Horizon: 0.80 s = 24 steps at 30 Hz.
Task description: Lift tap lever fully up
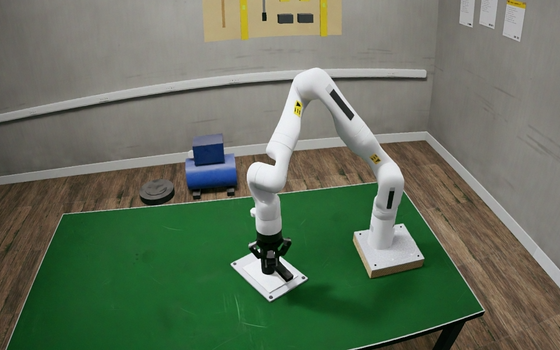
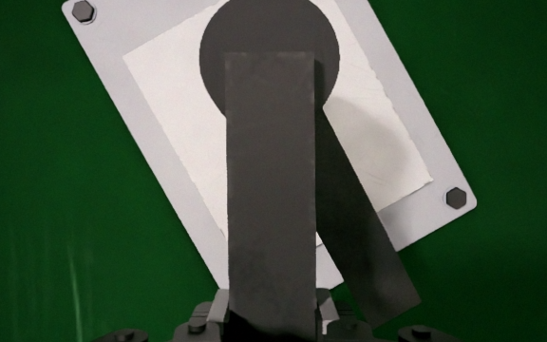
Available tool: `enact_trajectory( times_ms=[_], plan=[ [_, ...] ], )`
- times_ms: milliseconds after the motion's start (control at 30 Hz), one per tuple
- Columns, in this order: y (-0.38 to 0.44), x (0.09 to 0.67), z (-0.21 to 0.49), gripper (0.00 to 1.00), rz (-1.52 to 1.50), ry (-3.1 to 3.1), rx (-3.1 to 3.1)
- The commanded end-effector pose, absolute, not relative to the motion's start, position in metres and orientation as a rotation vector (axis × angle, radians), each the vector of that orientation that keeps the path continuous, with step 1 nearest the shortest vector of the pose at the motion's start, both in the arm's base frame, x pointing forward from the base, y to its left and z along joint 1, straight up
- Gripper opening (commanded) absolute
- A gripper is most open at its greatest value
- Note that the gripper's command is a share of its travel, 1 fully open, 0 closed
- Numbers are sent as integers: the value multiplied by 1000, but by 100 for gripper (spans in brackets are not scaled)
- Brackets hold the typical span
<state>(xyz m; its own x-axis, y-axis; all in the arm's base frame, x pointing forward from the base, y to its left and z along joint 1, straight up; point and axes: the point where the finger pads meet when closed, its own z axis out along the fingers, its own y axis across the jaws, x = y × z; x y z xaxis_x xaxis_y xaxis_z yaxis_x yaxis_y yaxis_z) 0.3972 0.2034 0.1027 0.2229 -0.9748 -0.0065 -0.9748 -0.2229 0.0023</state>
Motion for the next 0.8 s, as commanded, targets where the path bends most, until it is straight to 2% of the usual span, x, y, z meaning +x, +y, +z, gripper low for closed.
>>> enact_trajectory(
  times_ms=[0, 767],
  plan=[
    [204, 397, 103, 10, 10, 1956, -2454],
    [202, 398, 110, 10, 10, 1956, -2454]
  ],
)
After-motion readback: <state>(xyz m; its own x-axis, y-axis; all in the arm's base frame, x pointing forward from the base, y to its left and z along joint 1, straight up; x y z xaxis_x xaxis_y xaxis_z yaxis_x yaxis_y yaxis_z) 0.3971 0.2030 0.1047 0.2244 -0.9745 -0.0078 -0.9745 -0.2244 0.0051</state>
